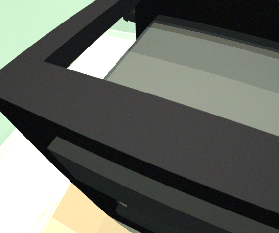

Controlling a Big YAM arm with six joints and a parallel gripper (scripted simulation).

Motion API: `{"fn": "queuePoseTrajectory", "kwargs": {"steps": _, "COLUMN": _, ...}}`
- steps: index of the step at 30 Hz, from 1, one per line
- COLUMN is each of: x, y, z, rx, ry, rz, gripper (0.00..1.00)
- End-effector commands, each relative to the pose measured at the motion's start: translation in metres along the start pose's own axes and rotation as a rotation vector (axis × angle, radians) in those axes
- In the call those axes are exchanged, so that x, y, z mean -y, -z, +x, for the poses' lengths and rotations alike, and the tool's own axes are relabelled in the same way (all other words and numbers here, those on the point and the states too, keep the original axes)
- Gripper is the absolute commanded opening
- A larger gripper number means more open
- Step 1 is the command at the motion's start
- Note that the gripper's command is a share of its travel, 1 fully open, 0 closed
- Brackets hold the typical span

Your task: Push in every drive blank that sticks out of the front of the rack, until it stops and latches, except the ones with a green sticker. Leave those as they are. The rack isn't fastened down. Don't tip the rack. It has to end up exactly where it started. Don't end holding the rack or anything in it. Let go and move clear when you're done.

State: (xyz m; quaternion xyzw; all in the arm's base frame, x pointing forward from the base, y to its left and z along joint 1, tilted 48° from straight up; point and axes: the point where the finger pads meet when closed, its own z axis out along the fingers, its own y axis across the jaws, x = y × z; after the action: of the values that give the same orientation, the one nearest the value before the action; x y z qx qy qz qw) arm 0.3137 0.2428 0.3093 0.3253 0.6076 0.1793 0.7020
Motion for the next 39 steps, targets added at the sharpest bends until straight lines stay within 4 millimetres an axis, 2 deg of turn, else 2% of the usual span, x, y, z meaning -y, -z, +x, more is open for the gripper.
{"fn": "queuePoseTrajectory", "kwargs": {"steps": 1, "x": 0.002, "y": 0.007, "z": 0.007, "rx": -0.005, "ry": 0.018, "rz": -0.013, "gripper": 1.0}}
{"fn": "queuePoseTrajectory", "kwargs": {"steps": 28, "x": 0.002, "y": 0.007, "z": 0.006, "rx": -0.001, "ry": 0.013, "rz": -0.01, "gripper": 1.0}}
{"fn": "queuePoseTrajectory", "kwargs": {"steps": 32, "x": 0.006, "y": -0.006, "z": 0.01, "rx": 0.01, "ry": -0.009, "rz": 0.0, "gripper": 1.0}}
{"fn": "queuePoseTrajectory", "kwargs": {"steps": 34, "x": -0.02, "y": -0.019, "z": 0.006, "rx": 0.024, "ry": -0.066, "rz": -0.008, "gripper": 1.0}}
{"fn": "queuePoseTrajectory", "kwargs": {"steps": 39, "x": -0.02, "y": -0.05, "z": 0.032, "rx": 0.027, "ry": -0.067, "rz": -0.01, "gripper": 1.0}}
